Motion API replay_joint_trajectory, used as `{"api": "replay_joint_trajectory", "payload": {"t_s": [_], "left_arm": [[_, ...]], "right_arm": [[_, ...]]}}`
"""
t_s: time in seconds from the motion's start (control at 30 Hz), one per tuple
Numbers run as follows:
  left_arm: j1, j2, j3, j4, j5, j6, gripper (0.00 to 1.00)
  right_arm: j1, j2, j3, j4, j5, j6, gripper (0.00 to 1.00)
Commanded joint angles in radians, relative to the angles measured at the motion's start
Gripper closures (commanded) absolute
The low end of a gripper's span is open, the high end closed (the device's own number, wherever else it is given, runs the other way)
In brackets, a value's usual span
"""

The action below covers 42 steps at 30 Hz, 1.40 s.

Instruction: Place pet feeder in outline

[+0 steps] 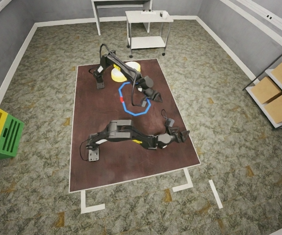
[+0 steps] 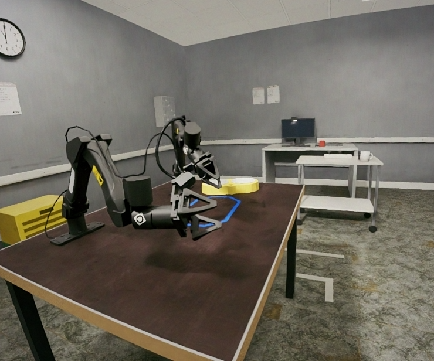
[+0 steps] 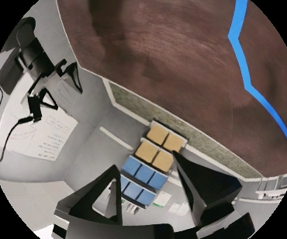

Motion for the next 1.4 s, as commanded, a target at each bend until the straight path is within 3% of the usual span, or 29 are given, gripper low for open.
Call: {"api": "replay_joint_trajectory", "payload": {"t_s": [0.0, 0.43, 0.9, 0.97, 1.0, 1.03, 1.17, 1.23, 1.3, 1.37], "left_arm": [[0.0, -0.033, 0.015, 0.011, -0.001, -0.004, 0.7], [0.0, -0.017, 0.009, 0.007, -0.001, -0.002, 0.7], [0.207, -0.167, -0.197, -0.166, 0.093, -0.559, 0.7], [0.207, -0.167, -0.197, -0.166, 0.093, -0.559, 0.7], [0.231, -0.184, -0.201, -0.191, 0.115, -0.669, 0.7], [0.25, -0.193, -0.227, -0.207, 0.117, -0.711, 0.7], [0.313, -0.232, -0.279, -0.246, 0.141, -0.869, 0.7], [0.356, -0.259, -0.321, -0.271, 0.147, -0.937, 0.7], [0.392, -0.292, -0.372, -0.287, 0.163, -1.009, 0.7], [0.413, -0.3, -0.366, -0.307, 0.181, -1.094, 0.7]], "right_arm": [[0.0, -0.019, 0.012, 0.003, 0.0, 0.007, 0.0], [0.0, -0.012, 0.007, 0.004, 0.0, 0.003, 0.0], [0.049, -0.298, -0.082, -0.239, 0.163, 0.257, 0.0], [0.049, -0.298, -0.082, -0.239, 0.163, 0.257, 0.0], [0.055, -0.333, -0.088, -0.277, 0.182, 0.276, 0.0], [0.057, -0.357, -0.121, -0.295, 0.19, 0.29, 0.0], [0.072, -0.448, -0.072, -0.356, 0.223, 0.343, 0.0], [0.08, -0.5, -0.139, -0.387, 0.245, 0.379, 0.0], [0.087, -0.556, -0.131, -0.433, 0.275, 0.429, 0.0], [0.093, -0.582, -0.129, -0.463, 0.286, 0.435, 0.0]]}}
